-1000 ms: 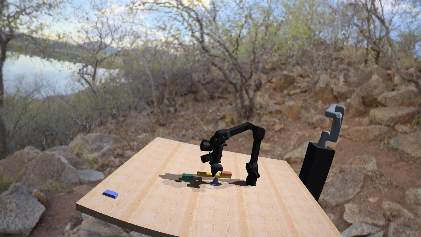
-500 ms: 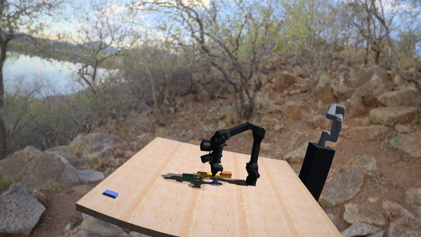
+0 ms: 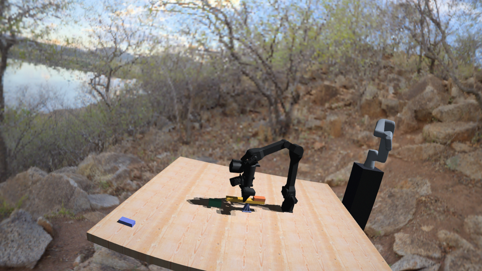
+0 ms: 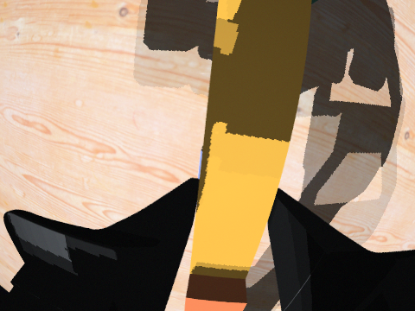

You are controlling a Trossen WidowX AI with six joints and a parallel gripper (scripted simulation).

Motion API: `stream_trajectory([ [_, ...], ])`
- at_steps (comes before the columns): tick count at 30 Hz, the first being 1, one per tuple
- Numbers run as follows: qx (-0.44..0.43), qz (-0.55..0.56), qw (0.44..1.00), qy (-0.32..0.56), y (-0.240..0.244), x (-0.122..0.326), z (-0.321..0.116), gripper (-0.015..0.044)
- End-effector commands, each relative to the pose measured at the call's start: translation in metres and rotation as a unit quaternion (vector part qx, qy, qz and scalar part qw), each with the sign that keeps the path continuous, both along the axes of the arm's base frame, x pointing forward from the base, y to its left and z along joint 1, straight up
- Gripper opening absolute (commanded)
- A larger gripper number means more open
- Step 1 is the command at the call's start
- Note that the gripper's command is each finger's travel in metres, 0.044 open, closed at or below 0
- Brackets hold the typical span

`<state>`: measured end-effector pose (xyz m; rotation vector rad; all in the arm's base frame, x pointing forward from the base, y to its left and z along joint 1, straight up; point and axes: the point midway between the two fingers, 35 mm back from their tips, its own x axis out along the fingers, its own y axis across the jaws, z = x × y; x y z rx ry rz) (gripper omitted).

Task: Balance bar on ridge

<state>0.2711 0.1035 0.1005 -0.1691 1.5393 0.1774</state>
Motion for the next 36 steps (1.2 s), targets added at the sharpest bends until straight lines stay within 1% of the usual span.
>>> stream_trajectory([
  [1, 0.000, 0.000, 1.000, 0.000, 0.0000, 0.0000, 0.0000, 0.0170],
  [20, 0.000, 0.000, 1.000, 0.000, 0.0000, 0.0000, 0.0000, 0.0173],
  [21, 0.000, 0.000, 1.000, 0.000, 0.0000, 0.0000, 0.0000, 0.0185],
  [32, 0.000, 0.000, 1.000, 0.000, 0.0000, 0.0000, 0.0000, 0.0185],
  [36, 0.000, 0.000, 1.000, 0.000, 0.0000, 0.0000, 0.0000, 0.0290],
])
